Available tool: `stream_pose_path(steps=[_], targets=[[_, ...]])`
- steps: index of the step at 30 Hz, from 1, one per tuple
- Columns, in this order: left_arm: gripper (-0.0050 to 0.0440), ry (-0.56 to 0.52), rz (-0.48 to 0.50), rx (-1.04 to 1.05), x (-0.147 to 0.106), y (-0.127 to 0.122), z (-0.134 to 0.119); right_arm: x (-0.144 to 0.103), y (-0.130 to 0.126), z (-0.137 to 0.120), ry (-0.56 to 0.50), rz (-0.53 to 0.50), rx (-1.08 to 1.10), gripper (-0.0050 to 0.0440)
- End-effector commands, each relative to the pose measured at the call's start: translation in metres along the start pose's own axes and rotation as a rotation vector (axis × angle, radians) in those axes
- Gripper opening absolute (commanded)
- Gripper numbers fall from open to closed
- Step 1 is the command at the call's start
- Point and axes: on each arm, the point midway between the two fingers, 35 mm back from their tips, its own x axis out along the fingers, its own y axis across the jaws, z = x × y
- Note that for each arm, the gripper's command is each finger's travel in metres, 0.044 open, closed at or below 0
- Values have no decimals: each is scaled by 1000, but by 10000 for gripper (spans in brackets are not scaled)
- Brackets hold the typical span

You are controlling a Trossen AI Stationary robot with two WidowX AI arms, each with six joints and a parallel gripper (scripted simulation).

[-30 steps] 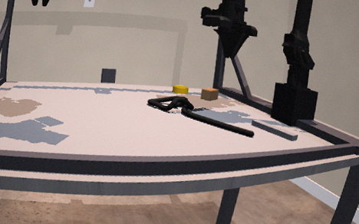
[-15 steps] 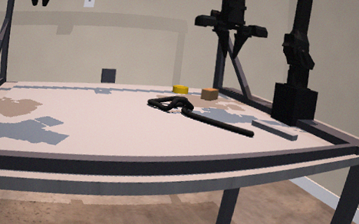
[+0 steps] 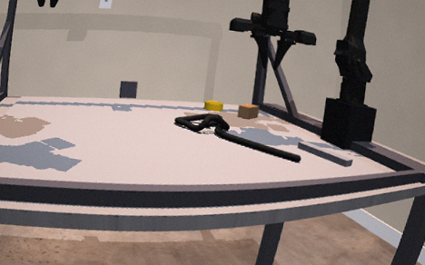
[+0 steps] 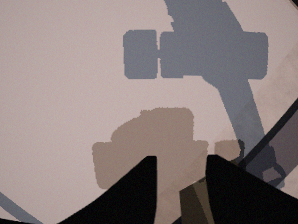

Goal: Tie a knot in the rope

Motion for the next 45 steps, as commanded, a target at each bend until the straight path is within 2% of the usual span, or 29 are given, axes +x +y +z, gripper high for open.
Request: stream_pose_path(steps=[1,45], targets=[[100,1,15,6,2,10,1,-4,1,0,-14,11,-5,100],[100,0,19,6,50,73,7,-4,1,0,-14,11,-5,100]])
